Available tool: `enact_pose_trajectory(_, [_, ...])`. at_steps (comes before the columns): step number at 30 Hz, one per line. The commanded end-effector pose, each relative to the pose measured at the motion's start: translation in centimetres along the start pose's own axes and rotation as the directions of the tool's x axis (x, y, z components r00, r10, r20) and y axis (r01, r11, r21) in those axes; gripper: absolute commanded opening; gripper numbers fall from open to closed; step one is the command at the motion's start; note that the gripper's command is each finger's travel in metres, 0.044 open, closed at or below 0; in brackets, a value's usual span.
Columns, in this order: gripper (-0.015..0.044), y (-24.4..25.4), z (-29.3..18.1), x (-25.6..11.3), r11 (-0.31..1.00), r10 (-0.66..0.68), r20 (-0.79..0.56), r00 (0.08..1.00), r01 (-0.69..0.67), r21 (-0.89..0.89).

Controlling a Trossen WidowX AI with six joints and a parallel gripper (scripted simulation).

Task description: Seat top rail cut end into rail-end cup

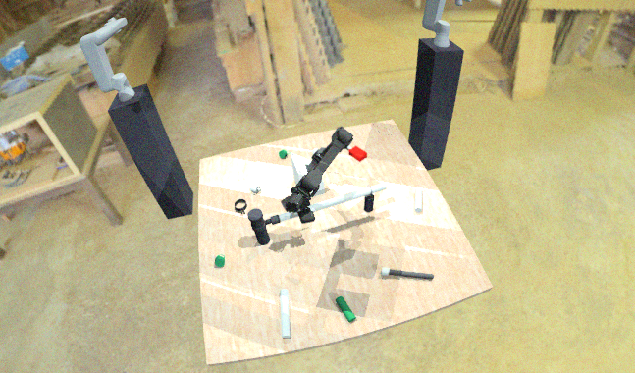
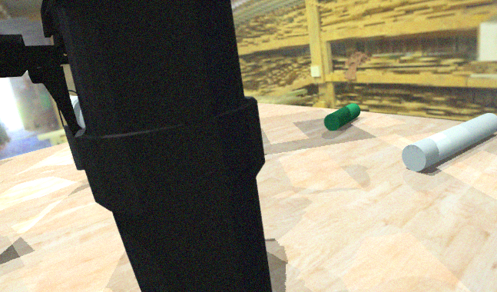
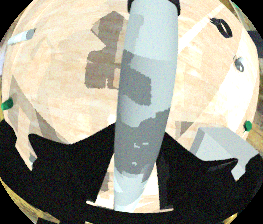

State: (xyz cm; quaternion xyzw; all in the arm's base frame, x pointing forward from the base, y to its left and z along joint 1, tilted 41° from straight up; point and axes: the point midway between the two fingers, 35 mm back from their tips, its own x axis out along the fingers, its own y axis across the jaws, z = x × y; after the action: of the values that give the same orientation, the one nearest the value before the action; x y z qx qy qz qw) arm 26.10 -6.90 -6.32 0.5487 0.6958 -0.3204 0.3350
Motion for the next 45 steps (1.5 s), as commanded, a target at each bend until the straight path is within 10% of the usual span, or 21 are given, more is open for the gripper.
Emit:
enact_pose_trajectory(1, [0.0000, 0.0, 1.1, -0.6, 1.000, 0.003, 0.025, 1.000, -0.003, 0.005])
enact_pose_trajectory(19, [0.0000, 0.0, 0.6, -0.1, 1.000, -0.007, 0.003, 1.000, 0.007, 0.000])
enact_pose_trajectory(36, [0.0440, -0.2, -1.0, -2.2, 1.000, -0.008, 0.002, 1.000, 0.008, 0.001])
enact_pose_trajectory(45, [0.0440, -0.5, -2.9, -4.5, 1.000, -0.009, 0.002, 1.000, 0.009, 0.001])
